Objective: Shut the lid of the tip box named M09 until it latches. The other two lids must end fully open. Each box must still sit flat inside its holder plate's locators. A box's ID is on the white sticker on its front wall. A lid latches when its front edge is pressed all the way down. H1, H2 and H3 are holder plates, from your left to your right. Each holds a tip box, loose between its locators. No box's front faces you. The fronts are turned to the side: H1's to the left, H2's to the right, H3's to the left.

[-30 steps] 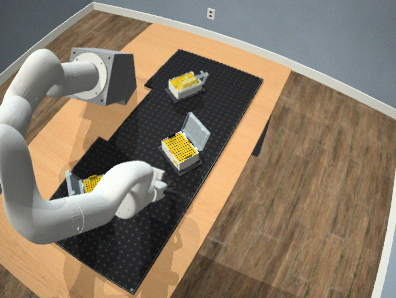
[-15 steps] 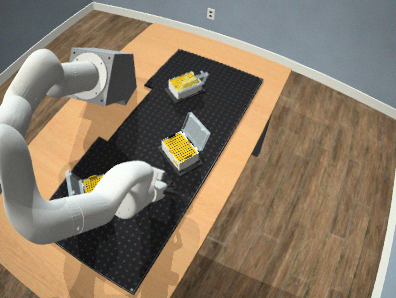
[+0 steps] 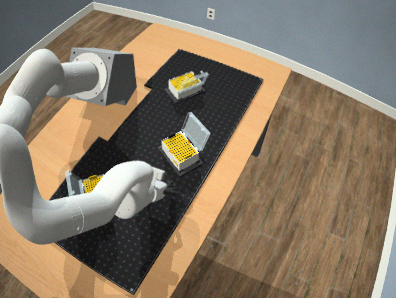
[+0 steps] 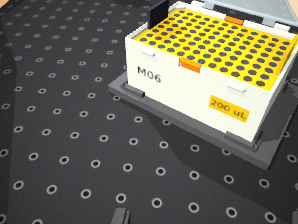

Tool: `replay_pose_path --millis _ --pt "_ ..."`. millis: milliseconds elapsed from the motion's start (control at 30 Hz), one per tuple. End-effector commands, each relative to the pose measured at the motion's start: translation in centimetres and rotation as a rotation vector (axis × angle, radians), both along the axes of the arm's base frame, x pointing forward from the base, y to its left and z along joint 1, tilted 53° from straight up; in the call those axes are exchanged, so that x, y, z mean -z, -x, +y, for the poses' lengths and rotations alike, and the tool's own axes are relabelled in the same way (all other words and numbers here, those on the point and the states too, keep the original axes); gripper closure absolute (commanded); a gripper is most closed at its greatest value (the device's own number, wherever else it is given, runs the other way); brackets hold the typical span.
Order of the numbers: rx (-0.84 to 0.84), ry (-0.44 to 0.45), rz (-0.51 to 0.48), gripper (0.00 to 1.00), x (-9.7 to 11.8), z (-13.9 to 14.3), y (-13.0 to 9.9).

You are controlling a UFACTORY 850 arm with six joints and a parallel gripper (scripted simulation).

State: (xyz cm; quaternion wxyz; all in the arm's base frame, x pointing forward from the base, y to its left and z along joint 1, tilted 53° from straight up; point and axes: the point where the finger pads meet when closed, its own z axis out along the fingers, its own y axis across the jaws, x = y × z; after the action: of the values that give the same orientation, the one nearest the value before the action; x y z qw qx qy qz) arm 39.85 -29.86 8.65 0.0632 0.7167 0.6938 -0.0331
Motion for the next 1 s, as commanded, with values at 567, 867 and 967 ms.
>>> replay_pose_path --millis 567,867,967 --pt "0.0 0.0 -0.001 0.0 -3.9 5.2 0.0" --pt "0.0 0.0 -0.001 0.0 -6.7 8.8 0.0" --pt "0.0 0.0 -0.001 0.0 -7.6 10.0 0.0"
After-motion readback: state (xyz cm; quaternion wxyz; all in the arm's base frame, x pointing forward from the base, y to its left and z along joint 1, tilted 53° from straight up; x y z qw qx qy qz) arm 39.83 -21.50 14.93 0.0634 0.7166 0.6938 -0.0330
